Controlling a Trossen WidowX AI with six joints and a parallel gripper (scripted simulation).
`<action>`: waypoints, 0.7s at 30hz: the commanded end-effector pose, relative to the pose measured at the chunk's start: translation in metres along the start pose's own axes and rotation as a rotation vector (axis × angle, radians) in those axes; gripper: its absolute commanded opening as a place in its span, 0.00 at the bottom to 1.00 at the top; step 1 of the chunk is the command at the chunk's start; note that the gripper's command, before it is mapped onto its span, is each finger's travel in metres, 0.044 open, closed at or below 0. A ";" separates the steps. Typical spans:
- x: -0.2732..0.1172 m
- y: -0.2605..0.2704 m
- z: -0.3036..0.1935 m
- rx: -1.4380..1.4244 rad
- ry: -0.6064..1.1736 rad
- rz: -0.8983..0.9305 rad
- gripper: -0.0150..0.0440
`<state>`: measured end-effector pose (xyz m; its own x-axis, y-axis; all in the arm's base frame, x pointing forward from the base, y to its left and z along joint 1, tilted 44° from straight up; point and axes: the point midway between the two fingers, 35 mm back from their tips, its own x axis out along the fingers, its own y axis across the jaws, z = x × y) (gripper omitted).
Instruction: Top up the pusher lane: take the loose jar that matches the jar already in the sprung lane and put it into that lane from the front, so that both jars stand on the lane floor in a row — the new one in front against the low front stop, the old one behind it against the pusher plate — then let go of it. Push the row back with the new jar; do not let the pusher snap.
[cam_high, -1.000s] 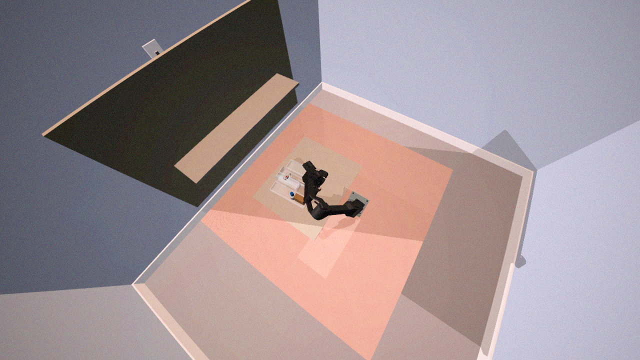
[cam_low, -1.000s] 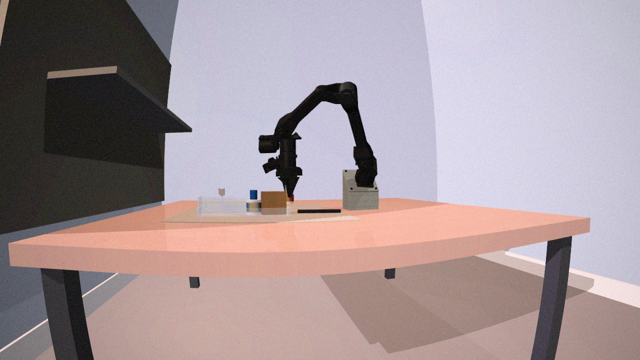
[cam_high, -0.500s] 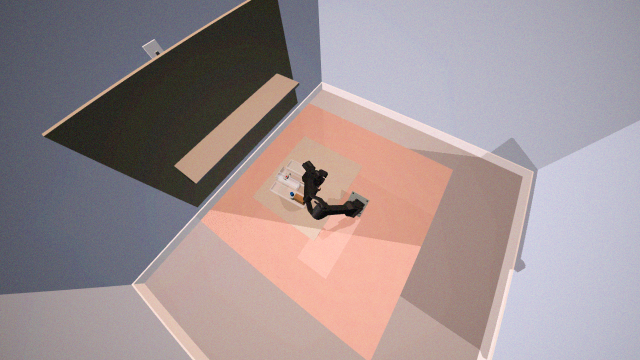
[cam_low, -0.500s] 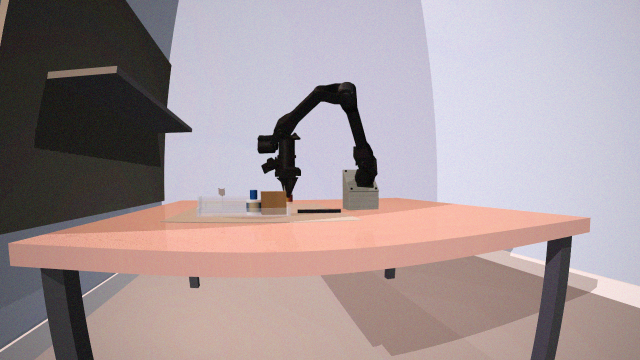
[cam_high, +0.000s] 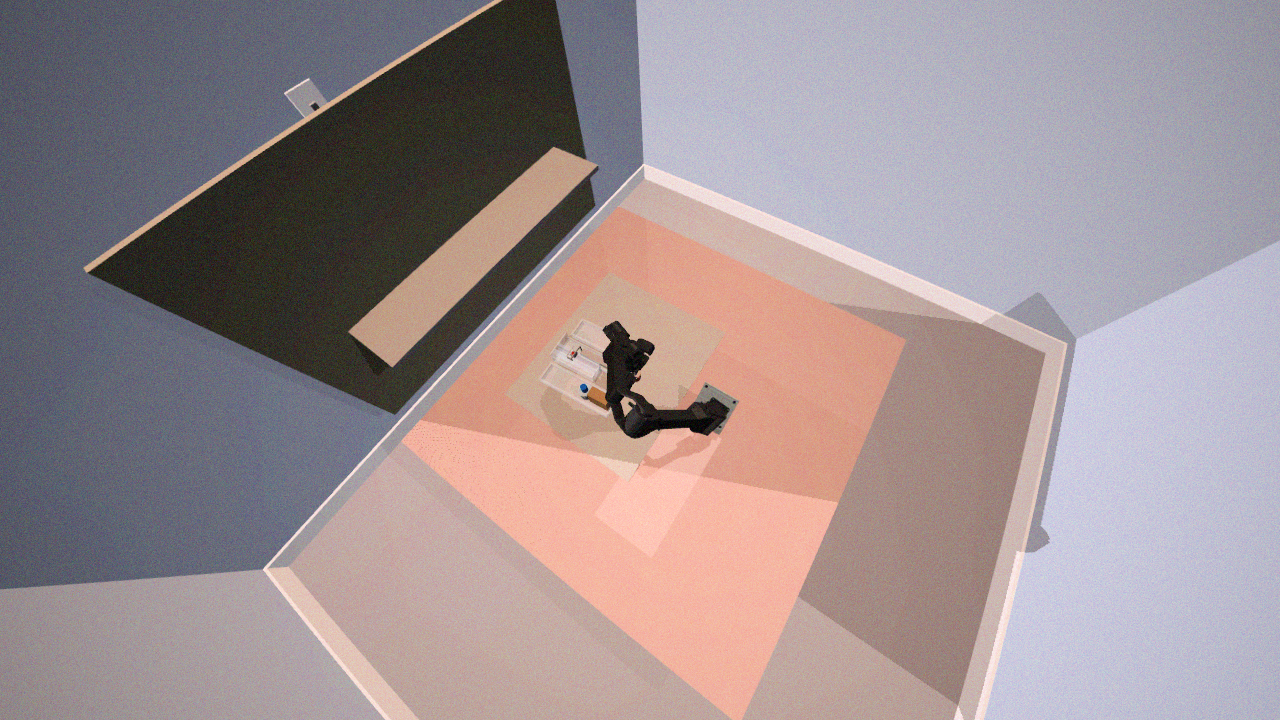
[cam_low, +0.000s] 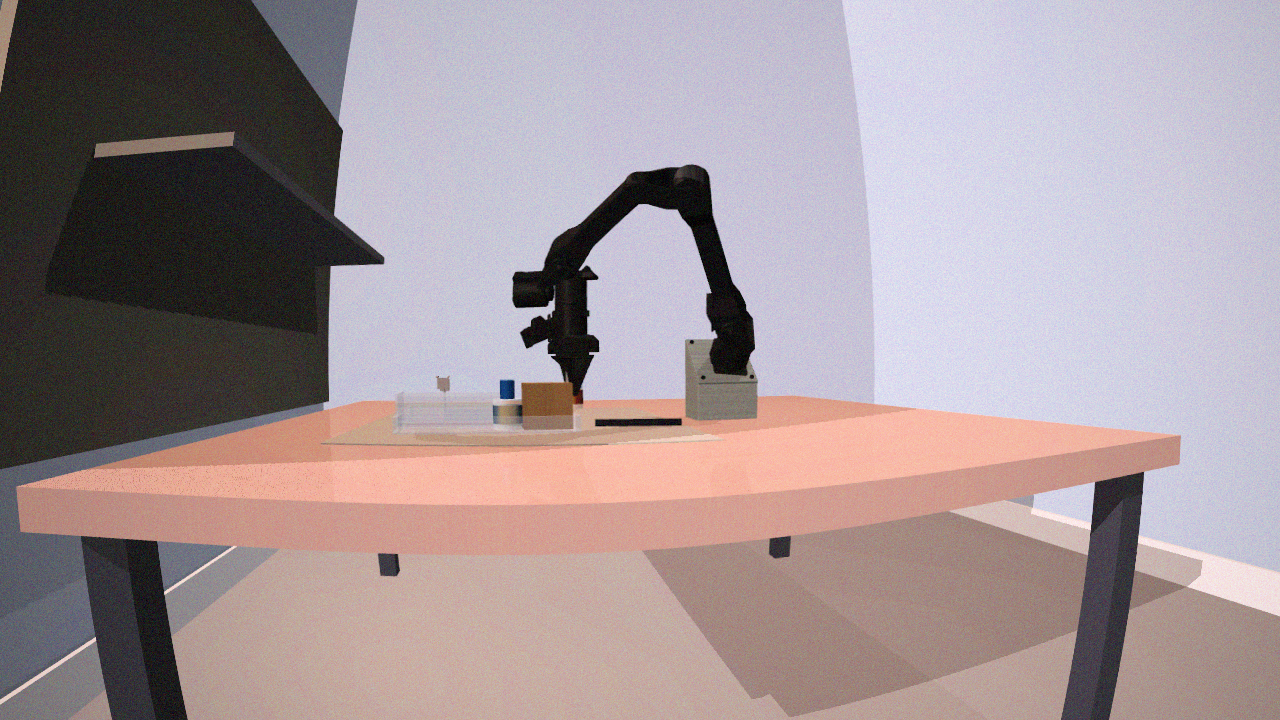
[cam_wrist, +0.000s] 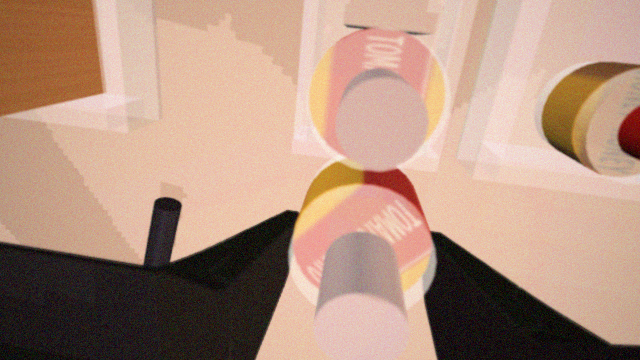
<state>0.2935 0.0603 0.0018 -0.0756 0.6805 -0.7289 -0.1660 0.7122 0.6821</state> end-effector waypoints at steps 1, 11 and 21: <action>-0.002 0.001 0.005 -0.004 -0.011 0.002 0.25; -0.002 0.001 0.009 -0.004 -0.012 0.002 0.25; -0.002 0.001 0.013 -0.004 -0.012 0.002 0.25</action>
<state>0.2988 0.0617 0.0019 -0.0831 0.6802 -0.7283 -0.1582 0.7125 0.6836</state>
